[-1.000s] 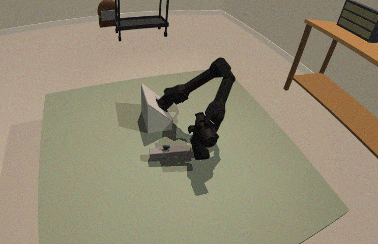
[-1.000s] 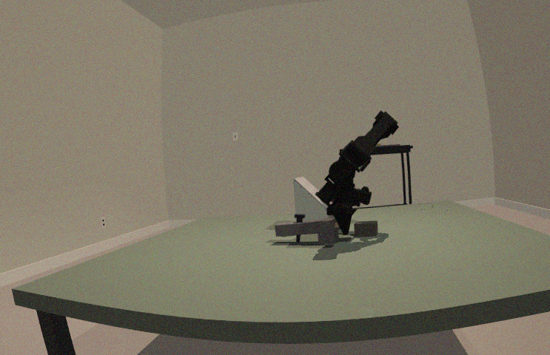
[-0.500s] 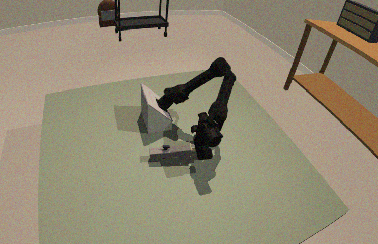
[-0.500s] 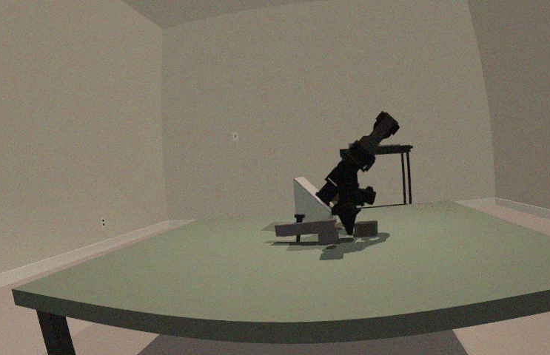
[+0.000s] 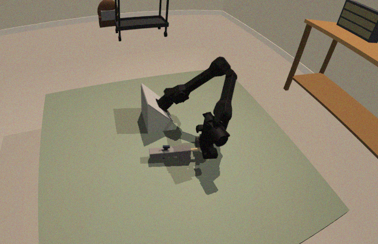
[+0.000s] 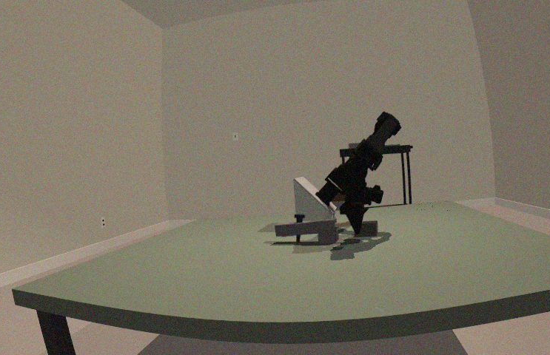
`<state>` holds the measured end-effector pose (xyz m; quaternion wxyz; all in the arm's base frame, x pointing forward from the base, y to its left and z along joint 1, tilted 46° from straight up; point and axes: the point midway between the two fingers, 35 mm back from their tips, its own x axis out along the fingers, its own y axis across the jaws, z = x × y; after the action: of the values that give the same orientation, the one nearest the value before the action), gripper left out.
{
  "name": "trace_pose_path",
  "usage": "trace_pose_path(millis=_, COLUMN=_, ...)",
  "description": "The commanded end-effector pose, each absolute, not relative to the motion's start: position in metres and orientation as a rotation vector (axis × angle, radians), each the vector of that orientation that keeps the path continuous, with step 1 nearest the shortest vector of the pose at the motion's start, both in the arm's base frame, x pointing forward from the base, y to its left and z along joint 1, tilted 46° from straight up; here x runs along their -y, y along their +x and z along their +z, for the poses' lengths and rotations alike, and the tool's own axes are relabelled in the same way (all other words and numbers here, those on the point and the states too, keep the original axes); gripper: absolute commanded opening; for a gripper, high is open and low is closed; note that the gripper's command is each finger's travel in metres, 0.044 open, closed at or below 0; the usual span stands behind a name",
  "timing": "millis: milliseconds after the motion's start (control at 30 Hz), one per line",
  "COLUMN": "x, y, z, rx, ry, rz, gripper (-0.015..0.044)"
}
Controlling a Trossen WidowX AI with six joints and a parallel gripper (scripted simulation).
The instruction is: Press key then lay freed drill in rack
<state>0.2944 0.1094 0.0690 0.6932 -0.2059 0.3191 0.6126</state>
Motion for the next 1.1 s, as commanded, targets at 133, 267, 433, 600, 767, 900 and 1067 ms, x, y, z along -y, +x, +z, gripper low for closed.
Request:
trace_pose_path(millis=133, x=-0.109, y=0.294, z=0.069, rx=-0.713, ry=-0.460, rz=1.368, gripper=0.0131)
trace_pose_path(millis=267, x=-0.109, y=0.294, z=0.069, rx=-0.713, ry=-0.460, rz=1.368, gripper=0.0236)
trace_pose_path(millis=433, x=-0.109, y=0.294, z=0.067, rx=-0.707, ry=-0.462, rz=1.364, gripper=0.0368)
trace_pose_path(millis=600, x=-0.108, y=0.294, z=0.065, rx=-0.703, ry=-0.464, rz=1.361, gripper=0.0440)
trace_pose_path(millis=767, x=-0.107, y=0.294, z=0.063, rx=-0.703, ry=-0.464, rz=1.360, gripper=0.0440)
trace_pose_path(millis=900, x=-0.106, y=0.293, z=0.061, rx=-0.703, ry=-0.464, rz=1.360, gripper=0.0440)
trace_pose_path(millis=1067, x=-0.105, y=0.293, z=0.059, rx=-0.704, ry=-0.464, rz=1.360, gripper=0.0440)
